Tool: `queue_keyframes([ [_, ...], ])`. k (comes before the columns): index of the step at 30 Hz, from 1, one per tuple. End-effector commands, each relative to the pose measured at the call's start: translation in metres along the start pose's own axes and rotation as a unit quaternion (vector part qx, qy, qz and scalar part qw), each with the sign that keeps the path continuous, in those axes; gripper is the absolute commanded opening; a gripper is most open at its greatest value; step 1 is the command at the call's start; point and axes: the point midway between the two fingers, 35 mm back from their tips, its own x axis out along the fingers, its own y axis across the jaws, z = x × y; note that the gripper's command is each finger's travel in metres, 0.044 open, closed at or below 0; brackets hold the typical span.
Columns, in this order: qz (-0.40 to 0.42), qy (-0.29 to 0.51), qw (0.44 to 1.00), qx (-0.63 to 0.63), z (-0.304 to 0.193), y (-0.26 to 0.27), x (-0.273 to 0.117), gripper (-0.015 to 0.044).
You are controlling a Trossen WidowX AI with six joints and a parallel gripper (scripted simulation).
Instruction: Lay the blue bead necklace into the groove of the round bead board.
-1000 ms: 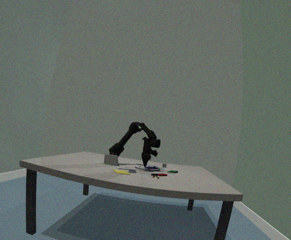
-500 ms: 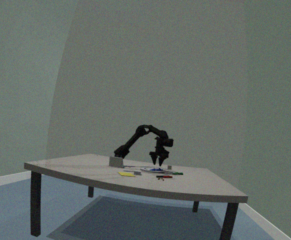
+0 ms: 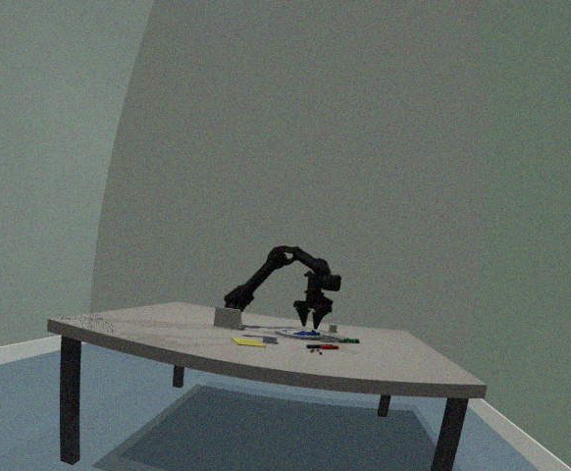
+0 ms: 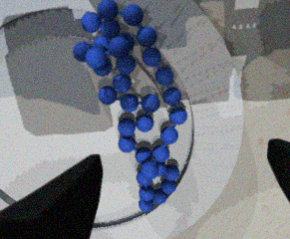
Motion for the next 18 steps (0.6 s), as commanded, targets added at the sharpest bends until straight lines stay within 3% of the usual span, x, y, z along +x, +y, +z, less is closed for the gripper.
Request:
queue_keyframes([
  [1, 0.005, 0.001, 1.0, 0.003, -0.001, 0.002, 0.007, 0.038],
  [18, 0.01, 0.001, 1.0, 0.005, -0.001, 0.005, 0.03, 0.038],
])
